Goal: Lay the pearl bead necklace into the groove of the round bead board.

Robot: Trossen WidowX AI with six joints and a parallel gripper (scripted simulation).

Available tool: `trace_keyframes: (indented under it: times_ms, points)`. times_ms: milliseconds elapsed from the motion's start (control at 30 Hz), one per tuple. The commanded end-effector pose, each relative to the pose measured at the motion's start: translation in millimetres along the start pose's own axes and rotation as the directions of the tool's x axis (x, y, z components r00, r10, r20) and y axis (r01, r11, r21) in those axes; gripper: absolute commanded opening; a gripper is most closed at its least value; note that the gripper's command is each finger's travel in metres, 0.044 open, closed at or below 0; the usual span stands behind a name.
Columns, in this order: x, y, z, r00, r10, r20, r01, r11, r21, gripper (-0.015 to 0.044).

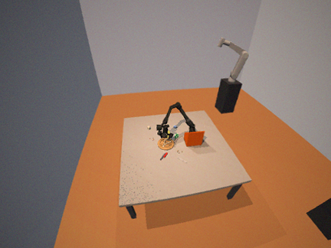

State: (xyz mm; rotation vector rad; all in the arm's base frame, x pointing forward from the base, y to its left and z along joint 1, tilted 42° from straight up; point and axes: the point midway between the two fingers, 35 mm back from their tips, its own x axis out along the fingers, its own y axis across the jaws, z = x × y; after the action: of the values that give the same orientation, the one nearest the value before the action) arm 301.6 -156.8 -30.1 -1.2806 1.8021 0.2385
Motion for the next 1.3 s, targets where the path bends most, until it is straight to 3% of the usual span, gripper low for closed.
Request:
trace_keyframes:
  times_ms: [0,700,933,1100,1267]
  points:
    - [-2.5,-0.9,0.0,1.000,-0.003,0.004,0.003,1.000,0.005,0.0440]
    - [-2.5,-0.9,0.0,1.000,-0.003,0.004,0.003,1.000,0.005,0.0440]
    - [-33.9,1.4,11.9,1.000,-0.002,0.006,0.003,0.996,-0.090,0.0256]
    - [-34.9,1.6,12.3,1.000,-0.002,0.005,0.003,0.996,-0.093,0.0125]
    - [-20.2,1.5,12.3,1.000,-0.003,0.005,0.003,0.996,-0.093,0.0120]
